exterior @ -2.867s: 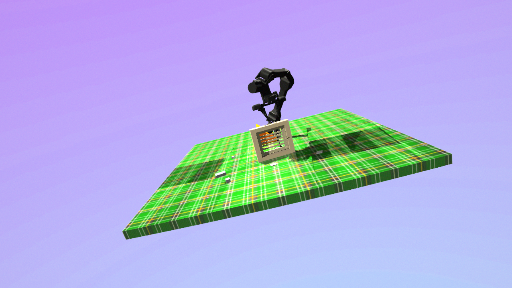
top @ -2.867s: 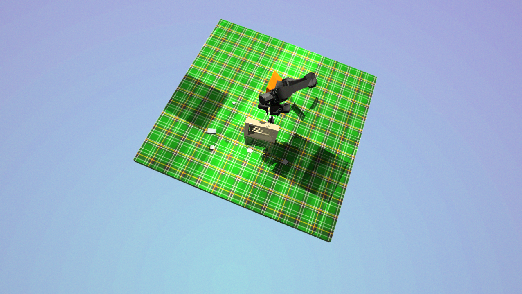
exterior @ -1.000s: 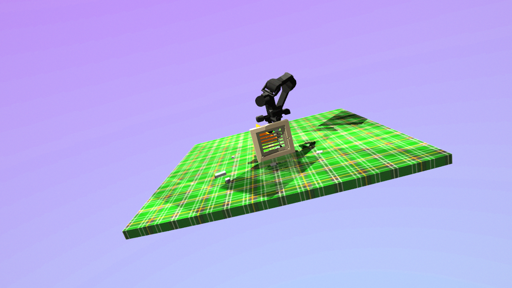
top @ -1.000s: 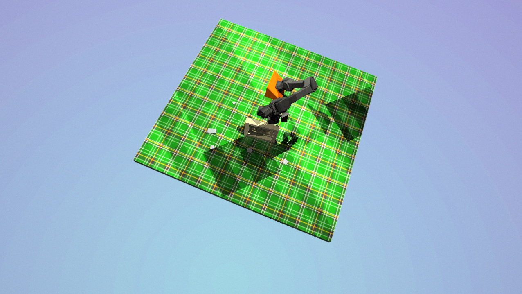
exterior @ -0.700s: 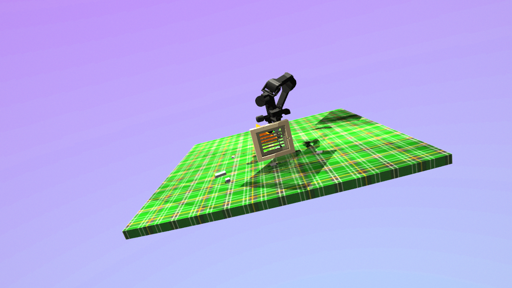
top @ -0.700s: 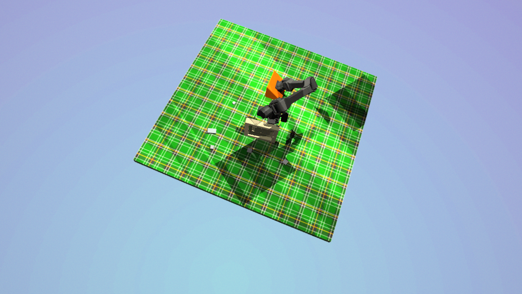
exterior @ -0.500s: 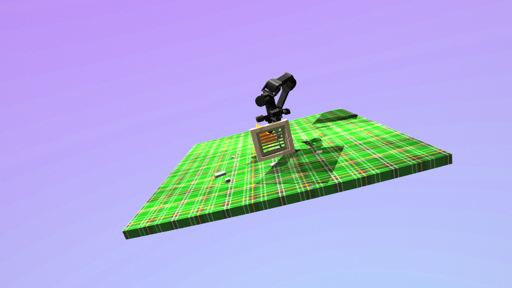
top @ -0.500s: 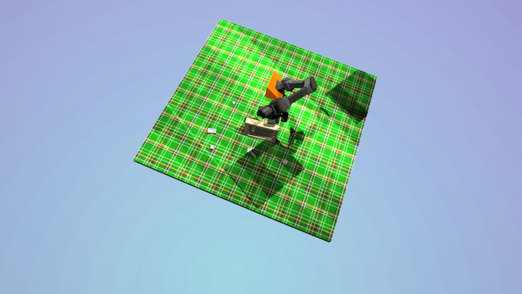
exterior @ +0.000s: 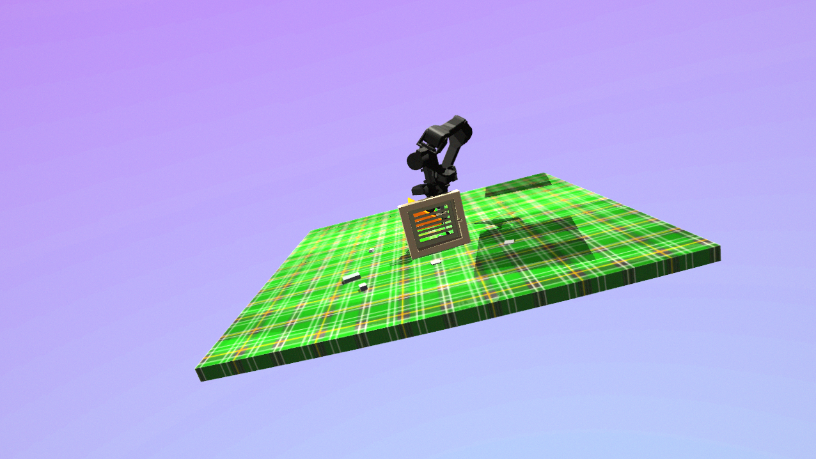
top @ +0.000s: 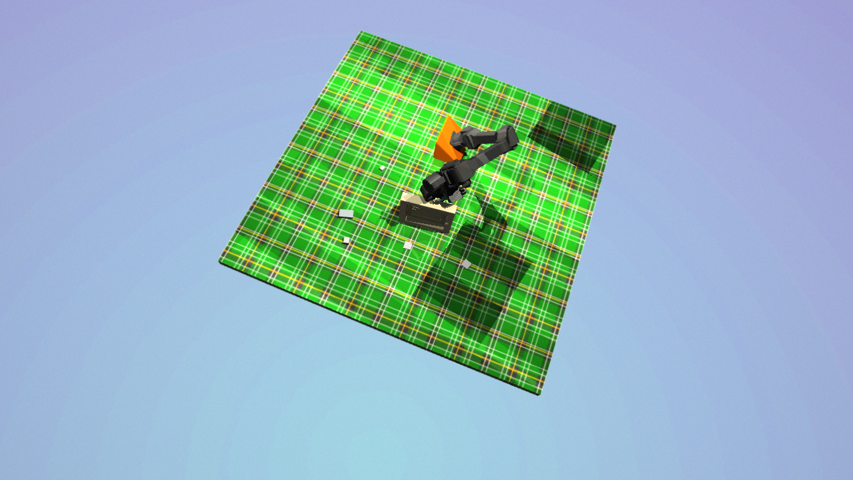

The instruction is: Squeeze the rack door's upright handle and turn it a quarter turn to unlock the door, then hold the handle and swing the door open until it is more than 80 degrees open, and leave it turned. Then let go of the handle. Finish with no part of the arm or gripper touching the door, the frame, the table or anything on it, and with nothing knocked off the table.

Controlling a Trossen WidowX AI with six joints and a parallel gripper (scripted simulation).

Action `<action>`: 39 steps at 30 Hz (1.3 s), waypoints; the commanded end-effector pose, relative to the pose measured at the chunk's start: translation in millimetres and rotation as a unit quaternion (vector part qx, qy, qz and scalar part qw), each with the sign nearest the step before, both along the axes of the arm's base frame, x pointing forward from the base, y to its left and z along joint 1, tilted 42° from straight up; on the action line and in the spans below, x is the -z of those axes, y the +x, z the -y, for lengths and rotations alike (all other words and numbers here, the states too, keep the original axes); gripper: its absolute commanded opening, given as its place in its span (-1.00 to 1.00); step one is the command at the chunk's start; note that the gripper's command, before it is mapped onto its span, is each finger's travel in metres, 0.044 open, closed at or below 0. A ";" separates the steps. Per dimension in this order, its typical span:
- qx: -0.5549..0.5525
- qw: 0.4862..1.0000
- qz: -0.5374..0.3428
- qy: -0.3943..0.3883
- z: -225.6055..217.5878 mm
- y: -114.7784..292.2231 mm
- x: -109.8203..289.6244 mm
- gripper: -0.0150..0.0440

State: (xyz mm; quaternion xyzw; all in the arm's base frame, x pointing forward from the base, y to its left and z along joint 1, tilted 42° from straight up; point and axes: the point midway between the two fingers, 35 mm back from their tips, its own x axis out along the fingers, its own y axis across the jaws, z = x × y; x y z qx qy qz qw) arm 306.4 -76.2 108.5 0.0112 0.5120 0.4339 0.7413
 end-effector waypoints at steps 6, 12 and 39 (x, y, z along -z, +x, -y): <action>-0.170 0.974 0.147 -0.021 -0.3 0.0 0.9 -0.44; -0.275 0.930 0.239 -0.035 -0.4 -0.1 0.9 -0.44; -0.444 0.806 0.387 -0.057 -0.5 -0.2 0.9 0.18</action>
